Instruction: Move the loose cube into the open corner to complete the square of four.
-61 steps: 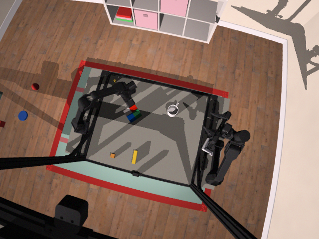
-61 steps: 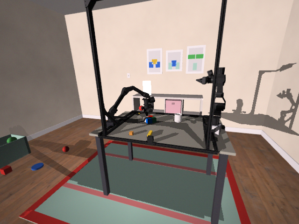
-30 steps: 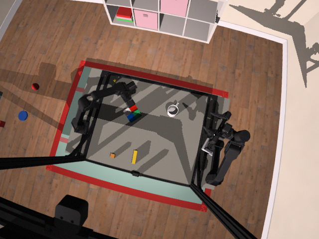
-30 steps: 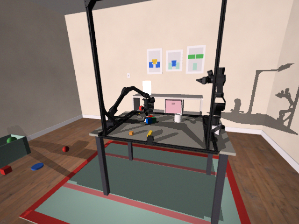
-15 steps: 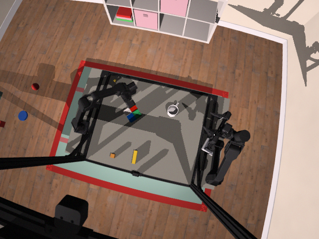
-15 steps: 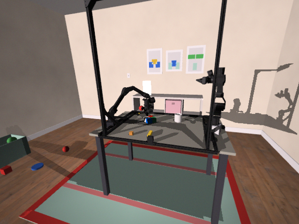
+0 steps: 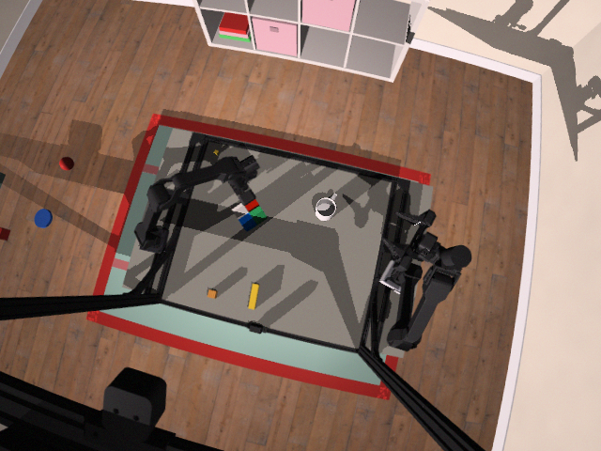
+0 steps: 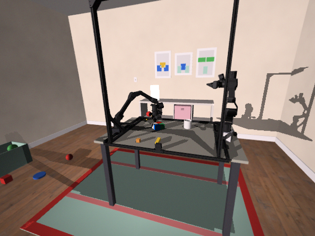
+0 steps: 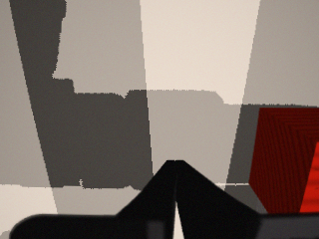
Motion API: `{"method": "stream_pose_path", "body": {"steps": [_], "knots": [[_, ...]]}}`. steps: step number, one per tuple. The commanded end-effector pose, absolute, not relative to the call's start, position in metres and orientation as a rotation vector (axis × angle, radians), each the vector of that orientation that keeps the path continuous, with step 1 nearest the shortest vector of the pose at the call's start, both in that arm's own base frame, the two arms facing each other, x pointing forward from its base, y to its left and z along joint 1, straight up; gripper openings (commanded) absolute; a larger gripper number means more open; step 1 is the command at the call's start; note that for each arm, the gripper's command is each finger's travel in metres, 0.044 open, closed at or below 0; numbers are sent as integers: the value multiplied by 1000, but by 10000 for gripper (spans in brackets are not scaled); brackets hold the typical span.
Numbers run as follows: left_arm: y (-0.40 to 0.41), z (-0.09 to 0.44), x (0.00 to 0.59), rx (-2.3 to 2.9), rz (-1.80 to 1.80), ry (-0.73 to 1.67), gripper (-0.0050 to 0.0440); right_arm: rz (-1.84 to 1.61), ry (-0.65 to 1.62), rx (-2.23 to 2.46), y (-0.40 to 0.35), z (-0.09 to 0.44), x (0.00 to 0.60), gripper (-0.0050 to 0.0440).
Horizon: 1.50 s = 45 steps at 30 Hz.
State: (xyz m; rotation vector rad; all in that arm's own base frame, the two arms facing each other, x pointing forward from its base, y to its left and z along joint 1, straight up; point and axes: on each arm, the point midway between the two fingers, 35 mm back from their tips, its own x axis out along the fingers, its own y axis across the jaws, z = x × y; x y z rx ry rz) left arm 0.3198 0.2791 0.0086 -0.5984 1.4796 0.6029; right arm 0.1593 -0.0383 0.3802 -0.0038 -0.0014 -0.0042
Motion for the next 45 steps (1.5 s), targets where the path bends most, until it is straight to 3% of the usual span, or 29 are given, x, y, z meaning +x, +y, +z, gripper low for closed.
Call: {"method": "stream_pose_path", "body": {"steps": [1, 45], "knots": [[278, 6, 321, -602, 602, 1486, 0, 0, -1, 1, -38, 380, 159, 400], [269, 6, 329, -602, 602, 1486, 0, 0, -1, 1, -38, 380, 159, 400]]}}
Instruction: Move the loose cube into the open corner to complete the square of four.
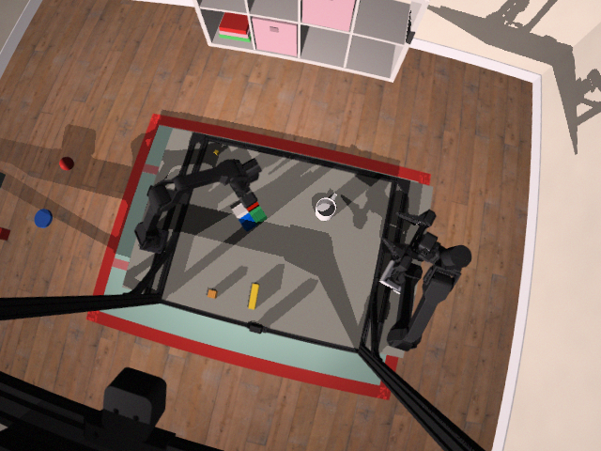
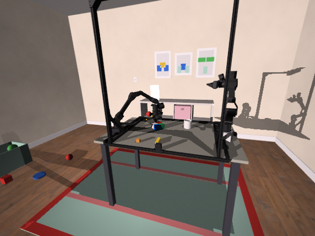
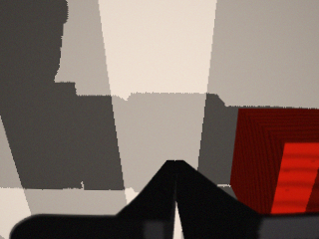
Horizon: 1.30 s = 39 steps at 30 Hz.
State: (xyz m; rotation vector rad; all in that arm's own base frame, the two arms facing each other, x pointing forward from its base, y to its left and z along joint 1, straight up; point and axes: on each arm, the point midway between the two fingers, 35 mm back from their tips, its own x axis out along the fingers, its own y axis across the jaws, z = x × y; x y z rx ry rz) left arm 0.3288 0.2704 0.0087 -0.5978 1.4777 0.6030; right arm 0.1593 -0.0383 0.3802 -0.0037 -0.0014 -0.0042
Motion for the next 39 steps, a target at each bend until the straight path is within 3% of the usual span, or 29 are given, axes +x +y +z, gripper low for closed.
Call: {"method": "stream_pose_path", "body": {"steps": [1, 39], "knots": [[269, 6, 329, -602, 602, 1486, 0, 0, -1, 1, -38, 380, 159, 400], [261, 6, 337, -602, 602, 1486, 0, 0, -1, 1, -38, 380, 159, 400]]}}
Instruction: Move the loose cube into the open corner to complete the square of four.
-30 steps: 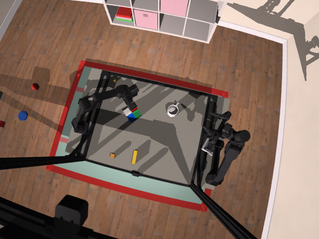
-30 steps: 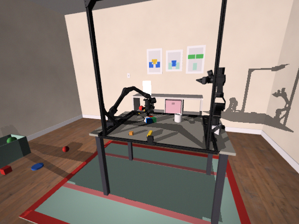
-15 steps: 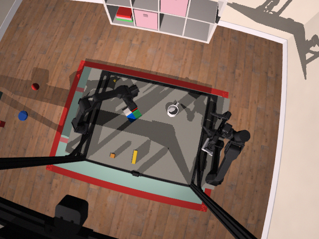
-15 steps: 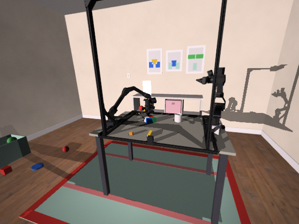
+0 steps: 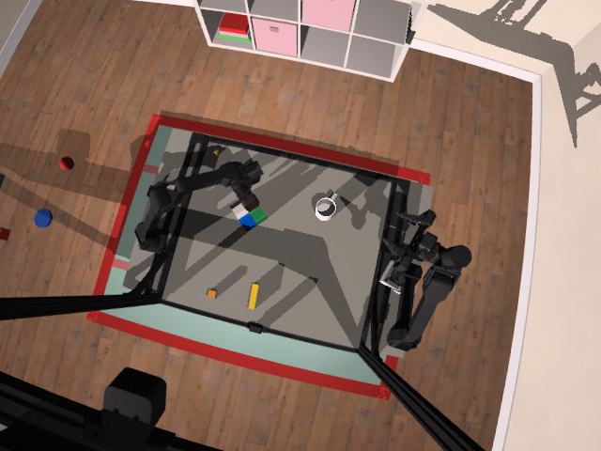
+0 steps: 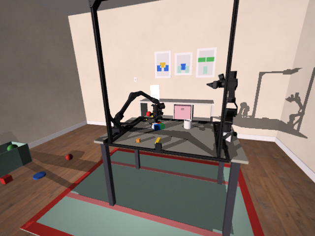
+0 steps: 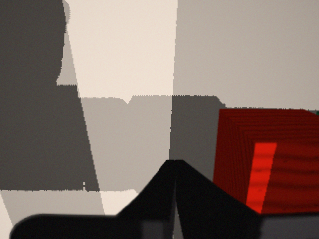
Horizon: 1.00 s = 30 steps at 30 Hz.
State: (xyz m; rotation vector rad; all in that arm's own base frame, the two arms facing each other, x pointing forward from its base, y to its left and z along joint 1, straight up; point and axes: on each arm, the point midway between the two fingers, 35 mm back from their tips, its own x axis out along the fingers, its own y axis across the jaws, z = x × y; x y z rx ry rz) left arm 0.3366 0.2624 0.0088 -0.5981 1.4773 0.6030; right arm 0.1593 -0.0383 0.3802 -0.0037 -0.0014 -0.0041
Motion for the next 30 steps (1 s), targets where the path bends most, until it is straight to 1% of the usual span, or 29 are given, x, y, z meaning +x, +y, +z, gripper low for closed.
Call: {"method": "stream_pose_path", "body": {"steps": [1, 30], "knots": [[261, 6, 337, -602, 602, 1486, 0, 0, -1, 1, -38, 380, 159, 400], [255, 6, 343, -602, 602, 1486, 0, 0, -1, 1, -38, 380, 159, 400]]}}
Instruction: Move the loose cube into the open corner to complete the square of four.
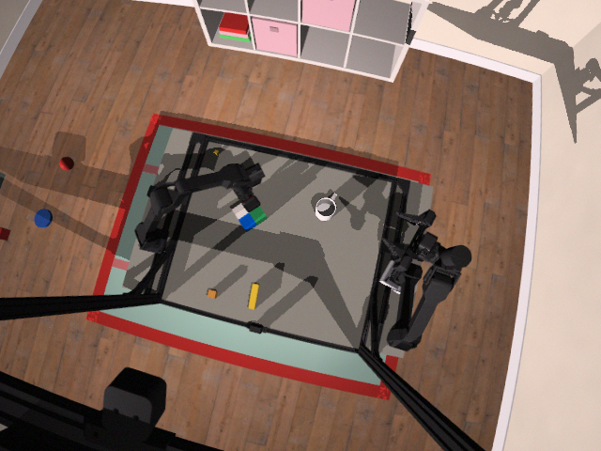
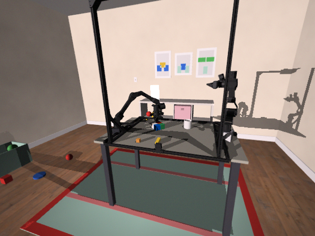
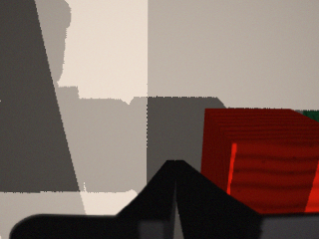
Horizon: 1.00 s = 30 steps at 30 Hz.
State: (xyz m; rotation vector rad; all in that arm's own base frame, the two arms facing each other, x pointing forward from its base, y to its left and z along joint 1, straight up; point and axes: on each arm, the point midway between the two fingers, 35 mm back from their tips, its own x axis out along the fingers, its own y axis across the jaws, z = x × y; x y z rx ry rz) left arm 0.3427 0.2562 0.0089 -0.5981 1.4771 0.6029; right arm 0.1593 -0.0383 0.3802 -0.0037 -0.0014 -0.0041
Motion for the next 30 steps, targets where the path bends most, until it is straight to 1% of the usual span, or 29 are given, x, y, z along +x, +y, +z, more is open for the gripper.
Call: {"method": "stream_pose_path", "body": {"steps": [1, 30], "knots": [[254, 6, 343, -602, 602, 1486, 0, 0, -1, 1, -38, 380, 159, 400], [248, 6, 349, -602, 602, 1486, 0, 0, -1, 1, -38, 380, 159, 400]]}}
